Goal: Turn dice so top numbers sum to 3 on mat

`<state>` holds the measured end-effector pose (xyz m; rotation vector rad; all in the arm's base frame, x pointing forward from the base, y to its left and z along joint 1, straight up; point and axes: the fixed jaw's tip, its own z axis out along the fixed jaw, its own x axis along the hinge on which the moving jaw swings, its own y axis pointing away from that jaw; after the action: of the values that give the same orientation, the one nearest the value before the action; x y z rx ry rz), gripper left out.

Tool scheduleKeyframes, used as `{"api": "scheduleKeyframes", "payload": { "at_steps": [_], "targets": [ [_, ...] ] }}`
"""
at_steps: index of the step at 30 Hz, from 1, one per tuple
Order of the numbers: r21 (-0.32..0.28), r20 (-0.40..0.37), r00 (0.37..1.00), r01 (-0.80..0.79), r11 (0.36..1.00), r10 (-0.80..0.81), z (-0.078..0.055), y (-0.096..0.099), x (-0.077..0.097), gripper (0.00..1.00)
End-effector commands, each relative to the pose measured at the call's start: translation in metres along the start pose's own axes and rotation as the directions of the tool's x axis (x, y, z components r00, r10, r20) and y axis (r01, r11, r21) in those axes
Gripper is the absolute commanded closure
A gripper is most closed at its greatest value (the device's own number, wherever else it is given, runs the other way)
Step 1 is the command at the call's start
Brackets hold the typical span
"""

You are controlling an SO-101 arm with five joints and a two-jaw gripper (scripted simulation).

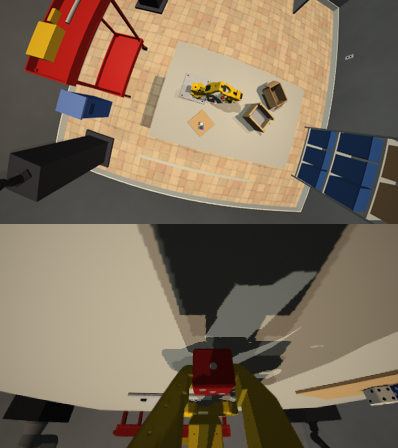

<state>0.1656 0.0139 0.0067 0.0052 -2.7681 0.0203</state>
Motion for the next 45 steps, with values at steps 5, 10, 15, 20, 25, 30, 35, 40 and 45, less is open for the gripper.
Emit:
{"api": "scheduleKeyframes", "payload": {
  "at_steps": [5, 10, 15, 20, 25, 30, 35, 40, 45],
  "targets": [
    [-0.004, -0.022, 1.000, -0.001, 1.000, 0.001, 0.004, -0.002, 0.002, 1.00],
    [-0.005, -0.008, 1.000, -0.001, 1.000, 0.001, 0.002, -0.002, 0.003, 1.00],
    [-0.005, 0.059, 0.998, -0.002, 1.000, 0.002, -0.008, -0.001, 0.005, 1.00],
    [-0.008, 0.169, 0.986, -0.003, 1.000, 0.004, -0.023, 0.000, 0.010, 1.00],
    [-0.010, 0.238, 0.971, -0.003, 1.000, 0.005, -0.031, 0.000, 0.013, 1.00],
    [-0.013, 0.323, 0.946, -0.003, 1.000, 0.007, -0.040, 0.001, 0.018, 1.00],
    [-0.015, 0.353, 0.936, -0.003, 1.000, 0.008, -0.043, 0.001, 0.020, 1.00],
    [-0.015, 0.354, 0.935, -0.003, 1.000, 0.008, -0.043, 0.001, 0.020, 1.00],
    [-0.015, 0.354, 0.935, -0.003, 1.000, 0.008, -0.043, 0.001, 0.020, 1.00]
  ]
}}
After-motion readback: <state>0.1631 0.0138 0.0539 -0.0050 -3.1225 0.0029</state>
